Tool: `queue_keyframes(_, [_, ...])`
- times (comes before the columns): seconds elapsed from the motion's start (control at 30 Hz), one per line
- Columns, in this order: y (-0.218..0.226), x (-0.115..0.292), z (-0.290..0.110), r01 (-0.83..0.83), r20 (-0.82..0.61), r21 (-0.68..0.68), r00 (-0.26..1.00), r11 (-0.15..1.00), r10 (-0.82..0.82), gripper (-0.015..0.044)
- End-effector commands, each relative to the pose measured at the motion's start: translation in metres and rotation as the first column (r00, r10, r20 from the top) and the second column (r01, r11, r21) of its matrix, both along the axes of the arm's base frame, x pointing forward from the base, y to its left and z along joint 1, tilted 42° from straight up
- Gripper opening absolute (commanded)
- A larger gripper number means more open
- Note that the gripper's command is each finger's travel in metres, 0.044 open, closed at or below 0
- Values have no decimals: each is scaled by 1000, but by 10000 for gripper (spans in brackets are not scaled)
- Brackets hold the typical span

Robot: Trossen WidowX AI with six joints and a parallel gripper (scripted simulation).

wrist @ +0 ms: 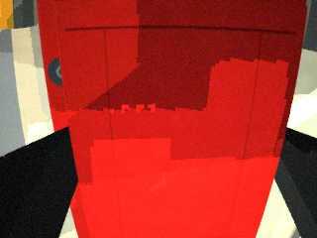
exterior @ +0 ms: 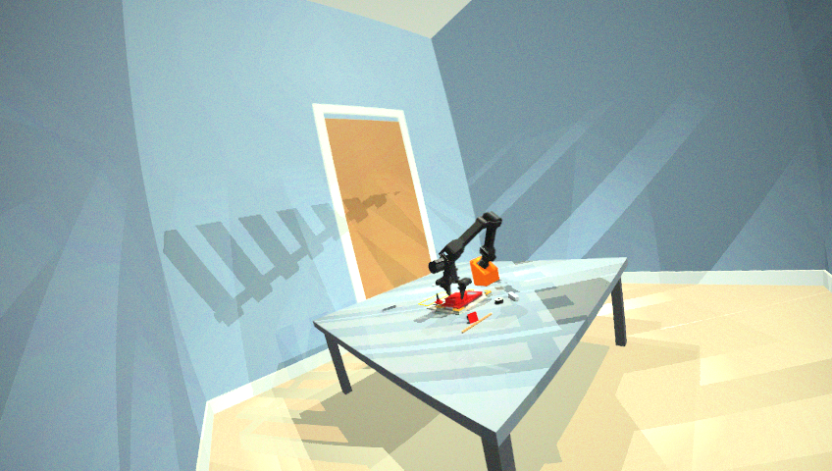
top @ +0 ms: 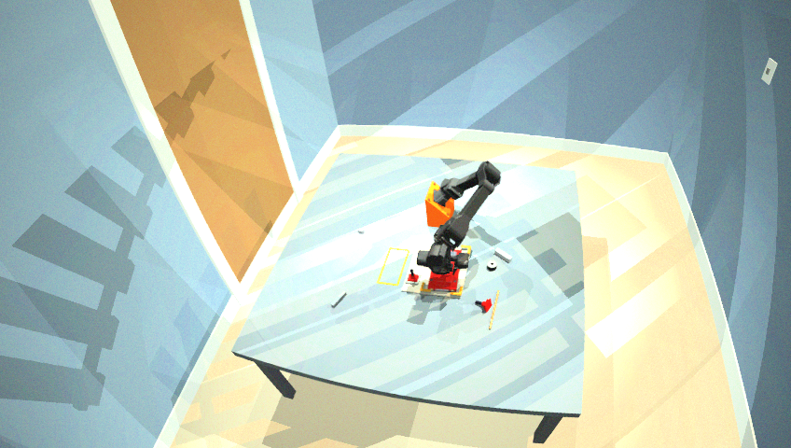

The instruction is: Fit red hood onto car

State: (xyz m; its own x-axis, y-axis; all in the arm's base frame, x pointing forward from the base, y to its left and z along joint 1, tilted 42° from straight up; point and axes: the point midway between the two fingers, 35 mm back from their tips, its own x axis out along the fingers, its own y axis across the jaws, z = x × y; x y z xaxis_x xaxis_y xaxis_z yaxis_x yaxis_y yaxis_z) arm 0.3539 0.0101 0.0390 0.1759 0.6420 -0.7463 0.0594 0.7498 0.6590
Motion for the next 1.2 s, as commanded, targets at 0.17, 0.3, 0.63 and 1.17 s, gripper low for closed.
queue_keyframes(0.17, [0, 0, 0, 0, 0, 0, 1000, 1000, 0, 184])
queue_keyframes(0.3, [0, 0, 0, 0, 0, 0, 1000, 1000, 0, 289])
queue_keyframes(0.63, [-7, -1, 7, 0, 0, -1, 1000, 1000, 0, 440])
queue_keyframes(1.17, [-47, -12, 53, -3, -3, 3, 1000, 1000, 3, 440])
